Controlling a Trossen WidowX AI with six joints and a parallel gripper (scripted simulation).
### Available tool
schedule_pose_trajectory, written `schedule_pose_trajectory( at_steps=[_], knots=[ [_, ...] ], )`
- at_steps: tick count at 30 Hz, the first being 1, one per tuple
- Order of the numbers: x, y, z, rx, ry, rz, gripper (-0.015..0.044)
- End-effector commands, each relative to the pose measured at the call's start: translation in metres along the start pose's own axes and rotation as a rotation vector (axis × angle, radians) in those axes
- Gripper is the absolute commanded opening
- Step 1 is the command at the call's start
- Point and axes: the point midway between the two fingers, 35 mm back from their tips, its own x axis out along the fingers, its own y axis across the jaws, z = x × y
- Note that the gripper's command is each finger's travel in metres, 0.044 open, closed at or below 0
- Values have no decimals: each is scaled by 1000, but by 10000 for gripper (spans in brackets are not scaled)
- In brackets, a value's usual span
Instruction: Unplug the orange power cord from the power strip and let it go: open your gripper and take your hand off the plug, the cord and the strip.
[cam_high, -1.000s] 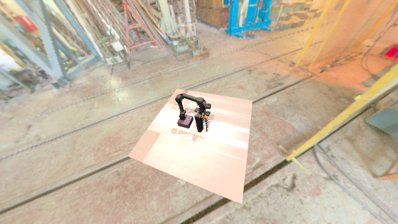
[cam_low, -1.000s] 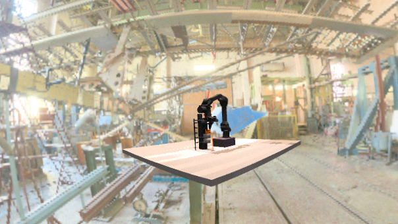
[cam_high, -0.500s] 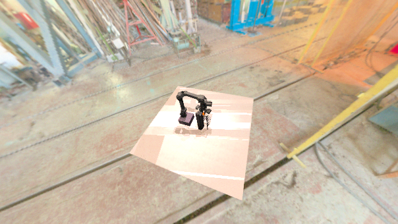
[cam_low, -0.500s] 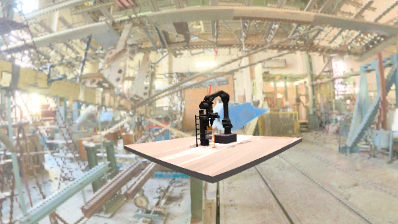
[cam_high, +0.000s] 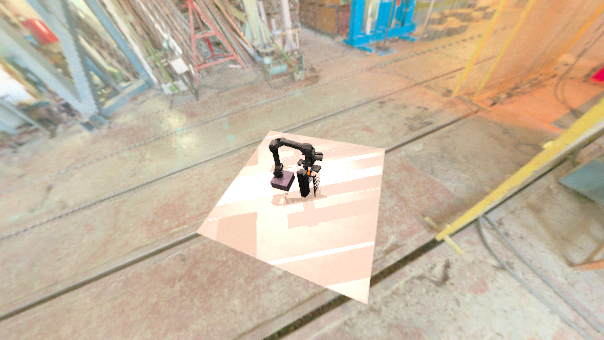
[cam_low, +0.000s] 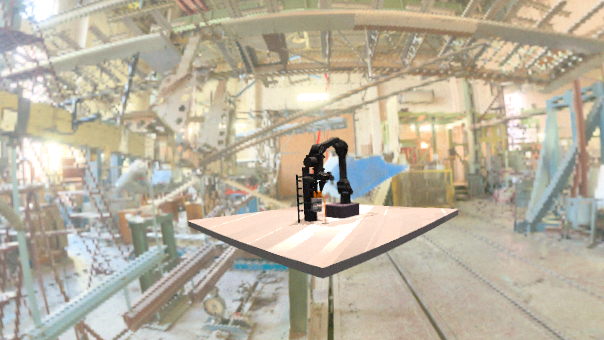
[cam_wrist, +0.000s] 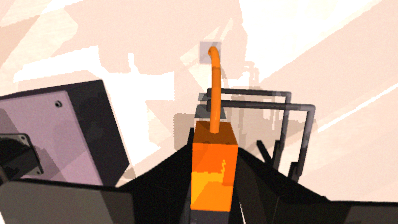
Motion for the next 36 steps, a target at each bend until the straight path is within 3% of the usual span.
schedule_pose_trajectory(
  at_steps=[1,14,30,36],
  knots=[
    [-7,1,32,-35,-76,-7,0],
    [-12,5,53,-35,-76,-6,0],
    [-10,5,51,-36,-74,-5,420],
    [-24,8,102,-36,-78,-5,440]
  ],
)
